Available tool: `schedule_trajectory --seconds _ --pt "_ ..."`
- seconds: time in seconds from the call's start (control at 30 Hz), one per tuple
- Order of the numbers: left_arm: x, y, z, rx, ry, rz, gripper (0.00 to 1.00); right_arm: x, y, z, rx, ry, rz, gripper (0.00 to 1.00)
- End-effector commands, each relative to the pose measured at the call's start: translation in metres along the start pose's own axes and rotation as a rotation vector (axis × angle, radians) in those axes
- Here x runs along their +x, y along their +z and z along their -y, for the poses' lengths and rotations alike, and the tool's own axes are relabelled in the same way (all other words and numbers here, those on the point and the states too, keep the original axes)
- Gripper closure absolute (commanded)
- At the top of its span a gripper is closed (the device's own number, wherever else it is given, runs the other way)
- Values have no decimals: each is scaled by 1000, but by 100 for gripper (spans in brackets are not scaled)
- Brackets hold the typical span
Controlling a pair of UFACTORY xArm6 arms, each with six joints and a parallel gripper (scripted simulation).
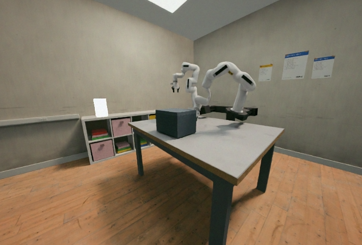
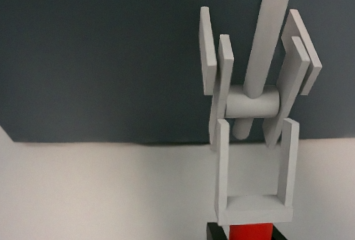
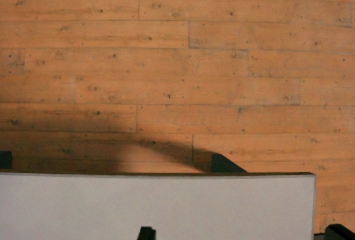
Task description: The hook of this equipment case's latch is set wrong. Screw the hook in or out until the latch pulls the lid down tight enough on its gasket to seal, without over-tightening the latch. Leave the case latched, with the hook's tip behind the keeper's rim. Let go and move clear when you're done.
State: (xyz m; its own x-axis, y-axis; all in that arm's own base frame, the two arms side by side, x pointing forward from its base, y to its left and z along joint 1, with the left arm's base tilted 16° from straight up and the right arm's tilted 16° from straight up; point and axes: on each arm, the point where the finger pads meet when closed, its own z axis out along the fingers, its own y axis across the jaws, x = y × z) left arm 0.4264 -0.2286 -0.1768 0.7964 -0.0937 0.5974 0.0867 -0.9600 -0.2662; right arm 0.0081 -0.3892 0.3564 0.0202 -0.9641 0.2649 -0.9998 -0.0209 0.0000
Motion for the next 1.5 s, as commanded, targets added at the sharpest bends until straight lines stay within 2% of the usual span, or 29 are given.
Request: schedule_trajectory --seconds 0.0,0.3,0.33,0.77,1.13,1.47 --pt "4 4 -1 -3 -3 -5 81 1 -2 0 0 0 -4 0" --pt "5 8 -1 -3 -3 -5 81 1 -2 0 0 0 -4 0" --pt "5 8 -1 -3 -3 -5 59 1 -2 0 0 0 -4 0" --pt "5 6 -1 -3 -3 -5 59 1 -2 0 0 0 -4 0" --pt "5 -46 -1 -3 -3 -5 59 1 -2 0 0 0 -4 0" --pt "7 -54 -1 -3 -3 -5 59 1 -2 0 0 0 -4 0"
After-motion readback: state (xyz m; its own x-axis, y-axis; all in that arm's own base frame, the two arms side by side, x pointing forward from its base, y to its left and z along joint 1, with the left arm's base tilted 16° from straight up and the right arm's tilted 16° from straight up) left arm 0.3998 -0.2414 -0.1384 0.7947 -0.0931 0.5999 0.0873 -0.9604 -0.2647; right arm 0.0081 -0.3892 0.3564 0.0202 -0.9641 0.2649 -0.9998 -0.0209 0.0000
